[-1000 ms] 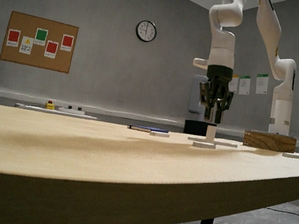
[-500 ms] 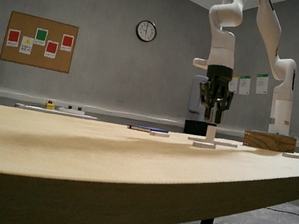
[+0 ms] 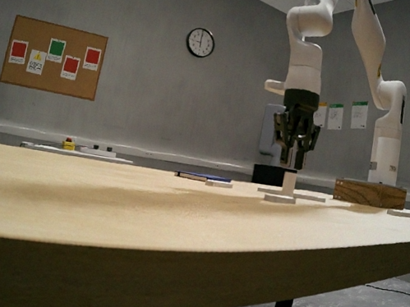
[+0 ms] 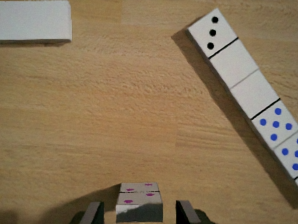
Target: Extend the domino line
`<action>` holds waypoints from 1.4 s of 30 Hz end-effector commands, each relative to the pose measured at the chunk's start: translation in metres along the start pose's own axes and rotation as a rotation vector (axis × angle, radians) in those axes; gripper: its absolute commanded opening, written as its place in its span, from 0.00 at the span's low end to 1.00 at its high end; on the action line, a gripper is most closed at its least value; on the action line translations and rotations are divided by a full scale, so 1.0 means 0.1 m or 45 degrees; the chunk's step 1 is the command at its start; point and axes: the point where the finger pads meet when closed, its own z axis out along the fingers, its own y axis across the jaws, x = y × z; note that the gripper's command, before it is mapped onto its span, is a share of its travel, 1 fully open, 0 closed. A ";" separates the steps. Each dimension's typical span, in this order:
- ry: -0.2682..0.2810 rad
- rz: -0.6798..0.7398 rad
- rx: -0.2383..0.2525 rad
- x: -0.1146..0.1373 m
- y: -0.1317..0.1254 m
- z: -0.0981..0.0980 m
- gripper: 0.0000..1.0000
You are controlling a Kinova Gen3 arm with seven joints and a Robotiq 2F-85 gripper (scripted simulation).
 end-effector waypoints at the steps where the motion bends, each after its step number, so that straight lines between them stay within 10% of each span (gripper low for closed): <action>1: 0.000 0.000 0.003 0.00 -0.01 -0.01 0.49; 42: 0.000 0.000 0.003 0.00 -0.01 0.14 0.49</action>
